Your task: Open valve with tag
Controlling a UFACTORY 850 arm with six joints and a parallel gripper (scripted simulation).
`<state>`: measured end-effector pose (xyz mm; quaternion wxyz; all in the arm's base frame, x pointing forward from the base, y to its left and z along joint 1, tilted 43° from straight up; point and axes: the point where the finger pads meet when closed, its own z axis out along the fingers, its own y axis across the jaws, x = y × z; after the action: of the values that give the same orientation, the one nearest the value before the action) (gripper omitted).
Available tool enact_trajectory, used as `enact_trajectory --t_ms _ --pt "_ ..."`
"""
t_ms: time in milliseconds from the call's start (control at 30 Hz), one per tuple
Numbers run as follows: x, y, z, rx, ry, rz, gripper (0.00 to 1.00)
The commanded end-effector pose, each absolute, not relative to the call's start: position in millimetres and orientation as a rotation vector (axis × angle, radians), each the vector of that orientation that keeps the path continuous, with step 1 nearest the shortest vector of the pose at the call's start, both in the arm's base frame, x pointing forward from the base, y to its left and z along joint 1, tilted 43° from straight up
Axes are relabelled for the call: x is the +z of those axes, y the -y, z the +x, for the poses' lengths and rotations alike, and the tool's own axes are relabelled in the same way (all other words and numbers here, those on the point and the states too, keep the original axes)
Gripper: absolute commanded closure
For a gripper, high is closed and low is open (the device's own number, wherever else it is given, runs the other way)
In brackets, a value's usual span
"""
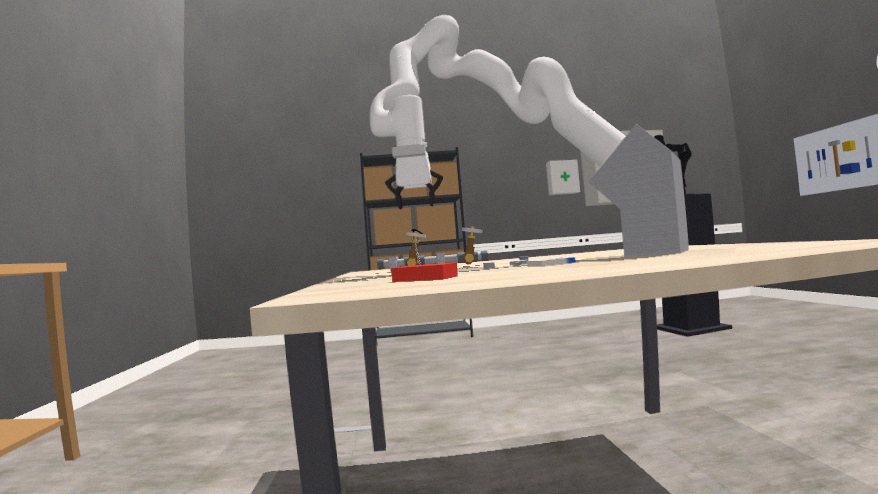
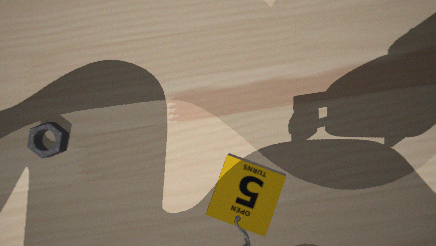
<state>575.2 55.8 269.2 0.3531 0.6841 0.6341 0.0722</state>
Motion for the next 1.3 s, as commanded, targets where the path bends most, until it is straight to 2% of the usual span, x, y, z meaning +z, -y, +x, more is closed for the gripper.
enact_trajectory --t_ms 0,667,1267 --pt "271 -53 575 0.236 -1.577 1.829 0.0" --pt "284 -7 574 0.764 -0.617 2.462 0.0" --pt "298 40 573 1.073 0.436 2.7 0.0"
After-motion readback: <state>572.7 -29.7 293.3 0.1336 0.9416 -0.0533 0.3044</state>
